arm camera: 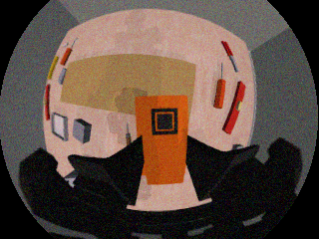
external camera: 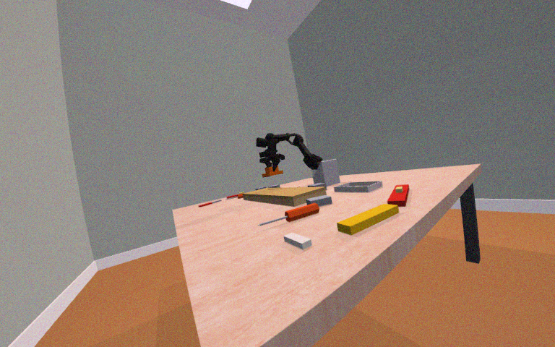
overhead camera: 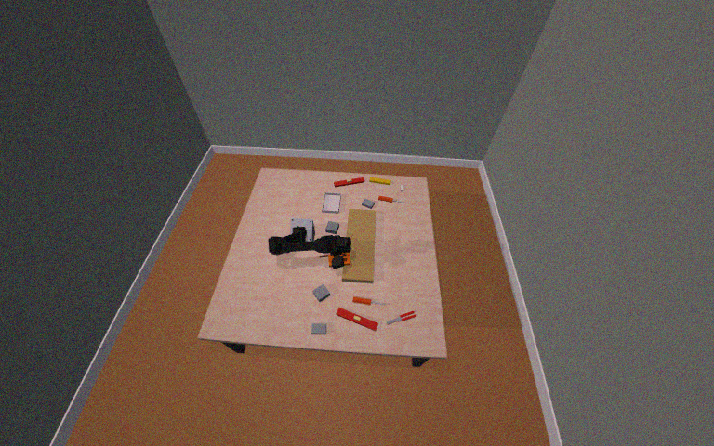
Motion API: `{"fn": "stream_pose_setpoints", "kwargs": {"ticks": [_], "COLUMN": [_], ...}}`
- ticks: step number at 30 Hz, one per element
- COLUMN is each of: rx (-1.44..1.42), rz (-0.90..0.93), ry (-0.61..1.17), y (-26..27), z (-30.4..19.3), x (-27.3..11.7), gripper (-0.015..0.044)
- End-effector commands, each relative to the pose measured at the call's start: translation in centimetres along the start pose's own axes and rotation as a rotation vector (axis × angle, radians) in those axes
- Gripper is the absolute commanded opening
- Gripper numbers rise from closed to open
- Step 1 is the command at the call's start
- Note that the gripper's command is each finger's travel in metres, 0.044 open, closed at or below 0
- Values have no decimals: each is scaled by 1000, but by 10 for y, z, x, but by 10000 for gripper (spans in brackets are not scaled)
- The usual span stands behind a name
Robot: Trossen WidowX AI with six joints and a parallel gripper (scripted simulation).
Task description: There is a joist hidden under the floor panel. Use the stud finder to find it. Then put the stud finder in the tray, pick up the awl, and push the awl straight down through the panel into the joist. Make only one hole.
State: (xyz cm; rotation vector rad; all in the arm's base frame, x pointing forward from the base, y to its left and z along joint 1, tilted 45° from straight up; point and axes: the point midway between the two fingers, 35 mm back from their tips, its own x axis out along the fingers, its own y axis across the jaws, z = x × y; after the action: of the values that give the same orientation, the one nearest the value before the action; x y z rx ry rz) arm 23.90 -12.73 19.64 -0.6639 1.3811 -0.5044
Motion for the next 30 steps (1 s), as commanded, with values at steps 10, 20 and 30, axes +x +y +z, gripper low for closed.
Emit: {"fn": "stream_pose_setpoints", "kwargs": {"ticks": [10,20,30], "rx": [130,200,201], "rz": [-41,-61,-60], "ry": [-12,-15,-14], "y": [-23,-33,-33], "z": [58,91,88], "x": [10,23,36], "gripper": [0,0,0]}}
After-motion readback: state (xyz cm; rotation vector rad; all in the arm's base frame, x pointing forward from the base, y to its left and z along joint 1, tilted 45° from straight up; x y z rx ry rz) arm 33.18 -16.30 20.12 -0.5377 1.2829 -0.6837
